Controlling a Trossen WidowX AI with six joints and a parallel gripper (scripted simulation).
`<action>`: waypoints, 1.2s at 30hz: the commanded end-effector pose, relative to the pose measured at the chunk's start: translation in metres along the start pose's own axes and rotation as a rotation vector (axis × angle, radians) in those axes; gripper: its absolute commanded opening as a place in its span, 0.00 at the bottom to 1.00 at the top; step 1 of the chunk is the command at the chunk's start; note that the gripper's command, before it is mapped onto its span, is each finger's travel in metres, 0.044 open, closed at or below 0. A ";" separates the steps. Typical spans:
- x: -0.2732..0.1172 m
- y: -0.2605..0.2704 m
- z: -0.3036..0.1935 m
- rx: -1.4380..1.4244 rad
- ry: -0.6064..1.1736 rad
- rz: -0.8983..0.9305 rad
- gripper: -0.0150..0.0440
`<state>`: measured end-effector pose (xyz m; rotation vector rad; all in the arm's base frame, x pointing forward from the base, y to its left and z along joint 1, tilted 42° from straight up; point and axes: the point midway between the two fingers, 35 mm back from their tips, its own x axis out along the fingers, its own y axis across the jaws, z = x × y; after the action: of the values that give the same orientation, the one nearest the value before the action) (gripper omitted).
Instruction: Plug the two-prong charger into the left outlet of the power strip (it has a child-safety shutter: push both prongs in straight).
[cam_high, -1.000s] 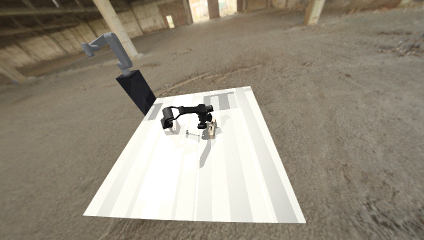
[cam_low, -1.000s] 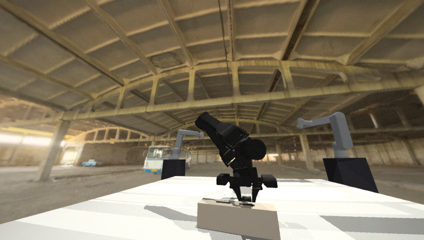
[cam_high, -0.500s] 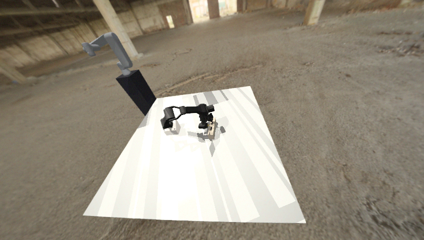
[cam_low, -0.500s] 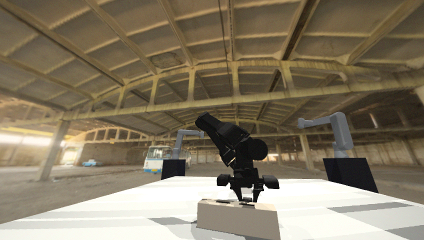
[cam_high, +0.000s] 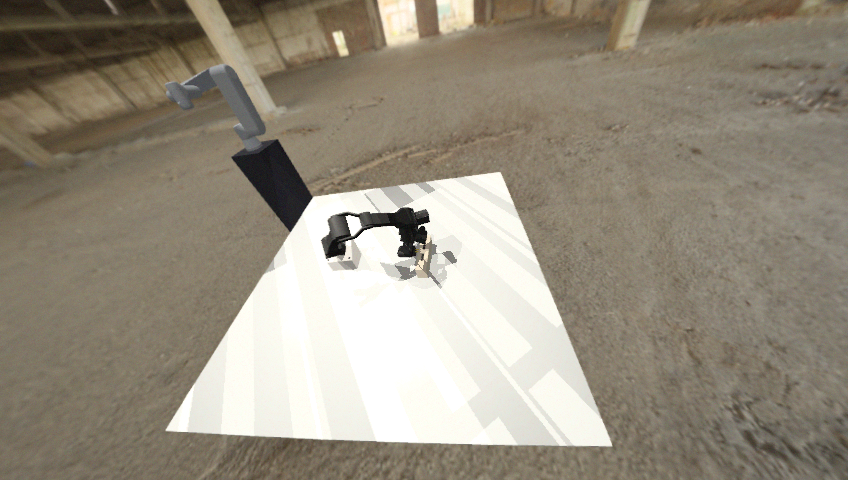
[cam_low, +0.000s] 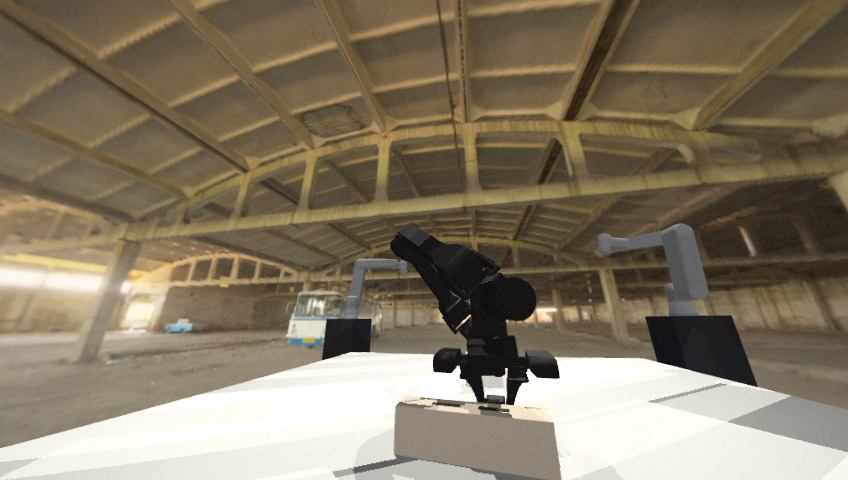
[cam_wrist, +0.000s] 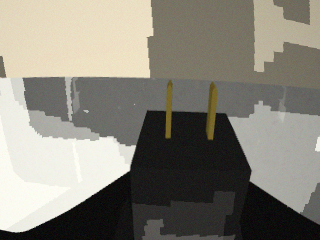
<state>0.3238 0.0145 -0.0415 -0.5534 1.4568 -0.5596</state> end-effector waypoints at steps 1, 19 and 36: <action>-0.001 0.000 0.002 0.005 -0.001 0.001 0.25; -0.001 0.000 0.006 0.005 -0.001 0.001 0.25; -0.001 0.000 0.007 0.005 -0.001 0.001 0.25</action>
<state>0.3307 0.0153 -0.0407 -0.5461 1.4533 -0.5632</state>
